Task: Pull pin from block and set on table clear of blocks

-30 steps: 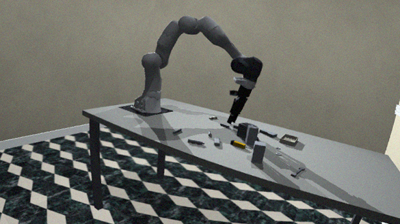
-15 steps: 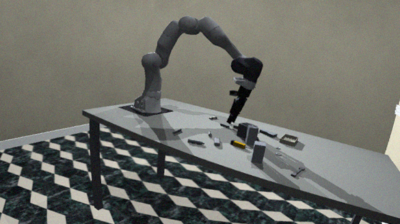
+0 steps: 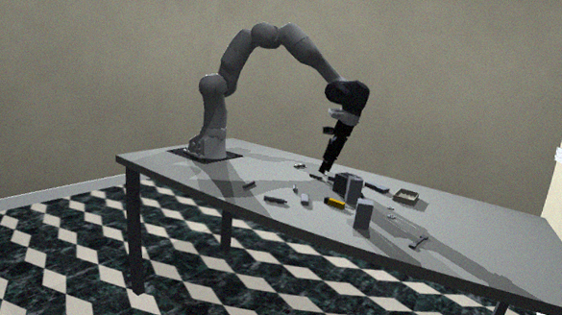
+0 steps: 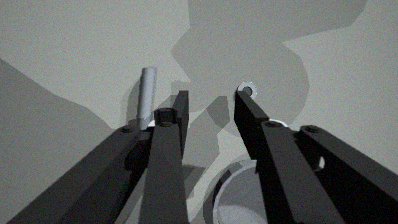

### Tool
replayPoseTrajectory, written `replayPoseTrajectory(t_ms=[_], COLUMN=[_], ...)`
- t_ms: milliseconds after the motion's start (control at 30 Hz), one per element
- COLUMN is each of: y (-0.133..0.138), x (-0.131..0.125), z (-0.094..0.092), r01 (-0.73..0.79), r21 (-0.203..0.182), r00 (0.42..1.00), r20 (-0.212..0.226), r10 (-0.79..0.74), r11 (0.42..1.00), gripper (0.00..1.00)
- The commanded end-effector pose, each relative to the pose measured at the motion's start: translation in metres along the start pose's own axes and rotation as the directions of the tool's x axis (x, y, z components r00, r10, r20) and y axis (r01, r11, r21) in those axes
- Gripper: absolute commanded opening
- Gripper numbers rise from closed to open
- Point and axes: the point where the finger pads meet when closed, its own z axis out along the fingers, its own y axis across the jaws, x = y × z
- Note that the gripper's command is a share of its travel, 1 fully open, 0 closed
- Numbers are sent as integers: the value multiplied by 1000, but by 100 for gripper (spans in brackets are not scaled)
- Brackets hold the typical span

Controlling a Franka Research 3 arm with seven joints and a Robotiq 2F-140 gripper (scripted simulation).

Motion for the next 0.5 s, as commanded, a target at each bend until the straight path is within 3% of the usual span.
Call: replayPoseTrajectory(t_ms=[0, 467], y=[2, 7], x=[0, 1], z=[-2, -9], r01=[14, 32], r21=[-4, -8], r00=[1000, 999], r20=[0, 8], r10=[-14, -32], r11=[1000, 999], gripper=[34, 34])
